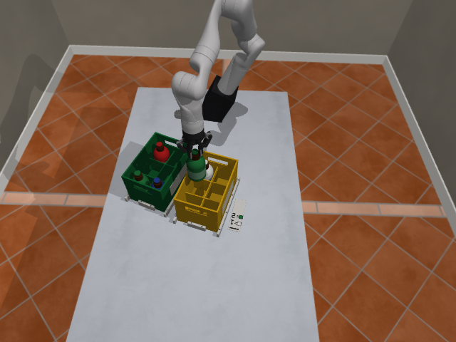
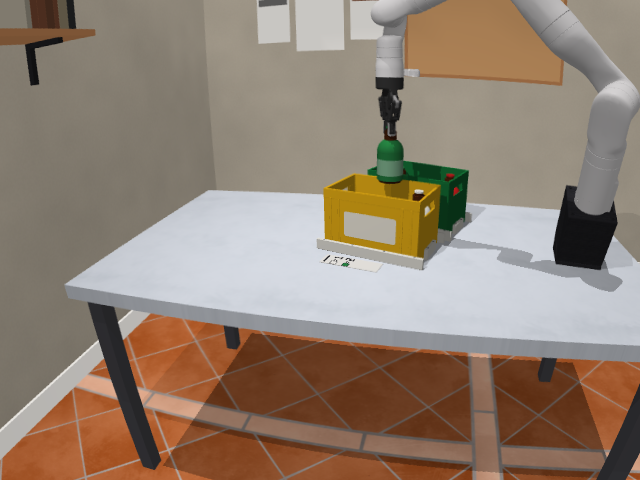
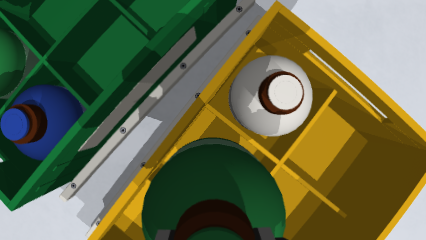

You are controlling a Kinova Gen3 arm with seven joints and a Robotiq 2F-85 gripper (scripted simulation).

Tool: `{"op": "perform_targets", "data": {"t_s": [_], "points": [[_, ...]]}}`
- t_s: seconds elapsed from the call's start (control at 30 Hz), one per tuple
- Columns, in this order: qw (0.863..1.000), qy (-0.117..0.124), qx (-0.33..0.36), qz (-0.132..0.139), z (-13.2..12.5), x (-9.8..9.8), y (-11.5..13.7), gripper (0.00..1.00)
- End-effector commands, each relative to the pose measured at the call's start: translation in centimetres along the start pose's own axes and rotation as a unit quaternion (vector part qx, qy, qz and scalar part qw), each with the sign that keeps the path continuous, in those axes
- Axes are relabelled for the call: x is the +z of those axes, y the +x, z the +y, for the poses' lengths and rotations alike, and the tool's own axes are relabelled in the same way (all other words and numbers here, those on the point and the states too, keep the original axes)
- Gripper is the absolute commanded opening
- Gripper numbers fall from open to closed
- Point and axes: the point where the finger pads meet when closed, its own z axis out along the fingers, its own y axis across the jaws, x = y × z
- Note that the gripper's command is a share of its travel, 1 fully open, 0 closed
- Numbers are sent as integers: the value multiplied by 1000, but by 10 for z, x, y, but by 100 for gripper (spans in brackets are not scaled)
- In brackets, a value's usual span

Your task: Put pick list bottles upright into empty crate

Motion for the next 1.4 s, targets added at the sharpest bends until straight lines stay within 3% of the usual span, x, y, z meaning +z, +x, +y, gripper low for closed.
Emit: {"op": "perform_targets", "data": {"t_s": [0.0, 1.37], "points": [[1000, 1, 0, -1, 0, 1, 0, 10], [1000, 1, 0, -1, -1, 36, 0, 10]]}}
